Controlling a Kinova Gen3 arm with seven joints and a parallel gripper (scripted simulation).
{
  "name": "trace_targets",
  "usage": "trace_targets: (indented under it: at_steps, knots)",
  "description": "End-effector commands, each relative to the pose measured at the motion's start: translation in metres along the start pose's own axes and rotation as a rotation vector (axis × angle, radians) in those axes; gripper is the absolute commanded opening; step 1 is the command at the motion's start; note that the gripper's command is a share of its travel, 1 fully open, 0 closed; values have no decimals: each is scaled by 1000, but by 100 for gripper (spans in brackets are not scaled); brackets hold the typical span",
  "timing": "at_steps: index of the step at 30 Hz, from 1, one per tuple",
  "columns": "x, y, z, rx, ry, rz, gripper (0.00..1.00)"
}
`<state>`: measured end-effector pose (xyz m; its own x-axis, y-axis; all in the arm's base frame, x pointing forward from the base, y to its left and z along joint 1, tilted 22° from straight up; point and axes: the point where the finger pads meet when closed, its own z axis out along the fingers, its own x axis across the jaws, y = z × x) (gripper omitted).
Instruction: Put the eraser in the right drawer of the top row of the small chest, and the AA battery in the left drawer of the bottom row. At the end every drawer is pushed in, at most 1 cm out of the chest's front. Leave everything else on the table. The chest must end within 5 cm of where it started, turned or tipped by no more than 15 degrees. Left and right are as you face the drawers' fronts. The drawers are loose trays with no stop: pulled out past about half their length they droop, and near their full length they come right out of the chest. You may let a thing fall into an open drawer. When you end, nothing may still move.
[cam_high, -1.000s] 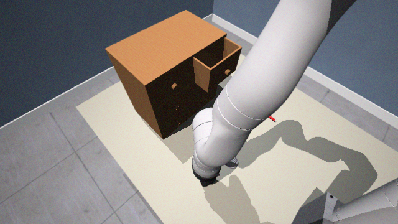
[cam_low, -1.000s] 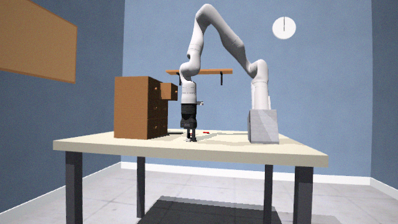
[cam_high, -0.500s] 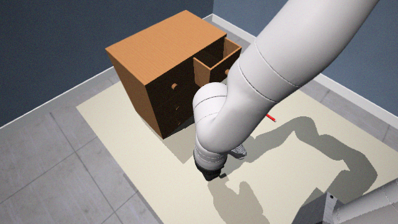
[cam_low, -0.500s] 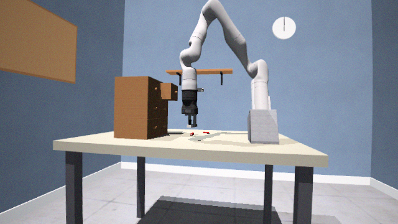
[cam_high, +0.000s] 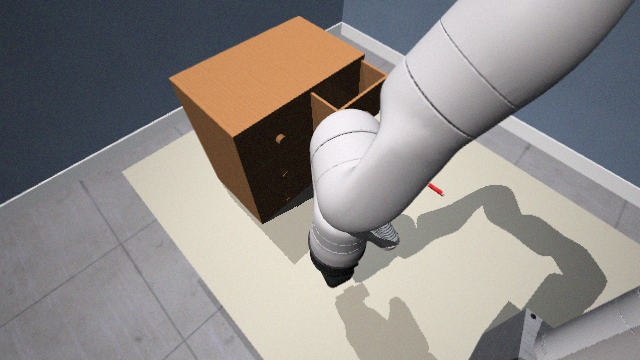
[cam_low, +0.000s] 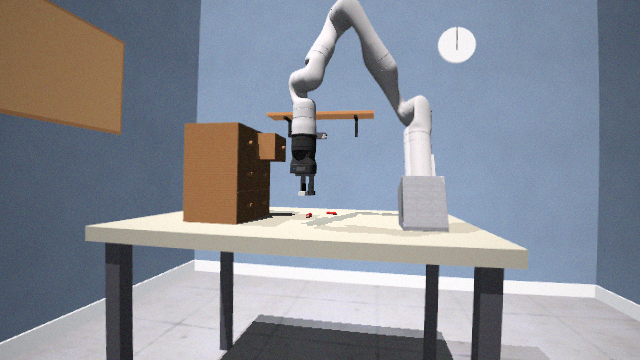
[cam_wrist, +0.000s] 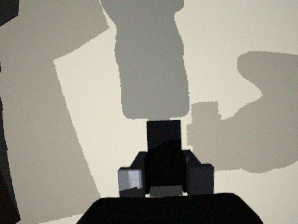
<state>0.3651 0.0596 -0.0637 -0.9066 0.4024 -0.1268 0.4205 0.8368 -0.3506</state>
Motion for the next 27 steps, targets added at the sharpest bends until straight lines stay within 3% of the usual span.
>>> trace_targets:
  at_steps: [1, 7, 9, 11, 20, 22, 27]
  knots:
    - [-3, -2, -3, -5, 0, 31, 45]
    - [-27, -34, -4, -5, 4, 306, 45]
    - [-27, -34, -4, -5, 4, 306, 45]
    - [-41, -55, -4, -5, 5, 479, 45]
    - [-68, -100, -3, -5, 5, 850, 45]
    - [-79, -121, -3, -5, 4, 1025, 45]
    - [-85, -135, -2, -4, 0, 1134, 45]
